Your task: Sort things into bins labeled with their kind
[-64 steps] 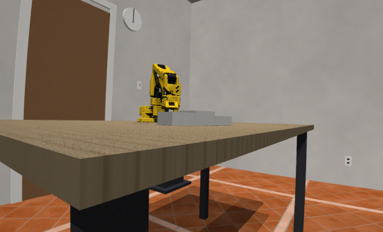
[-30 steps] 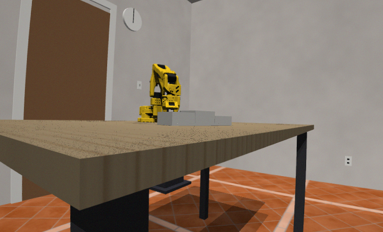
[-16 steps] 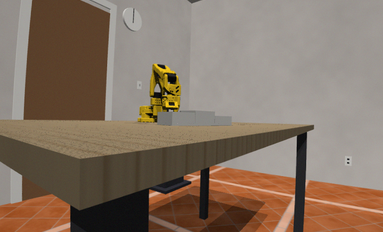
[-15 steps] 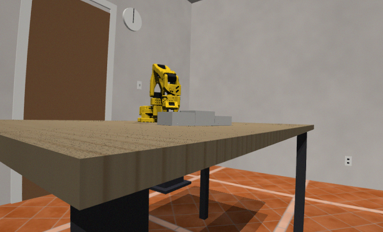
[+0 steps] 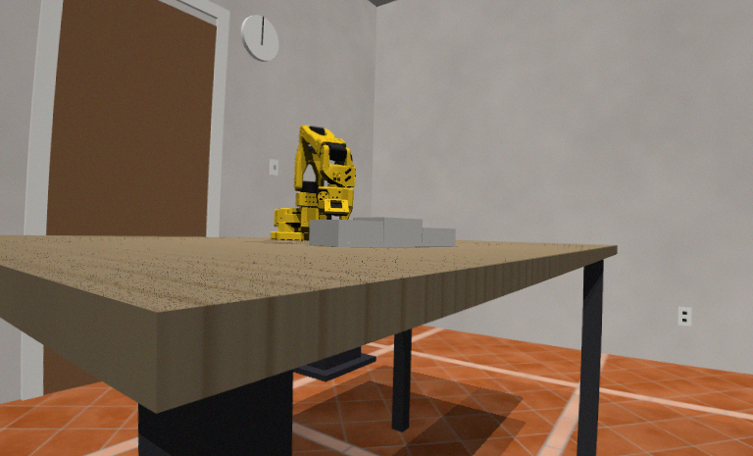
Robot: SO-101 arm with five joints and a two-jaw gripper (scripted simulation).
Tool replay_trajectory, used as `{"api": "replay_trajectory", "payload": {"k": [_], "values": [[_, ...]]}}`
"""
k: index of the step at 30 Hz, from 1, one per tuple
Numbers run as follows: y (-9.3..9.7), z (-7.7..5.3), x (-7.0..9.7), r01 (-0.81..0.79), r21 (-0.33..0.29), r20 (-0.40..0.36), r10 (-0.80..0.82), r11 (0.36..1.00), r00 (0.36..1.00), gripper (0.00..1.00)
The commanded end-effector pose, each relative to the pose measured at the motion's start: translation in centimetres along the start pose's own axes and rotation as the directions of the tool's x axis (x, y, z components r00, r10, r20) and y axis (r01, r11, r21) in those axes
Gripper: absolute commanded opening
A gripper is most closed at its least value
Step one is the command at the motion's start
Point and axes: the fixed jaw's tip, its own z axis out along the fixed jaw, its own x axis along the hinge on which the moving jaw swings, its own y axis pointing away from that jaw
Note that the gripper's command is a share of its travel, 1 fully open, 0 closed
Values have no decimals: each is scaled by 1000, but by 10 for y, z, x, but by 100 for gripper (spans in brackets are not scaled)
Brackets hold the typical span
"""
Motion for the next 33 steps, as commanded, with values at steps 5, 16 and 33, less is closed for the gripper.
{"api": "replay_trajectory", "payload": {"k": [5,16,33], "values": [[0,-24,-8,-11,-17,49,12,1000,999,0],[-2,-47,-5,-11,-17,49,12,1000,999,0],[7,-50,-8,40,-20,65,-38,999,997,0]]}}
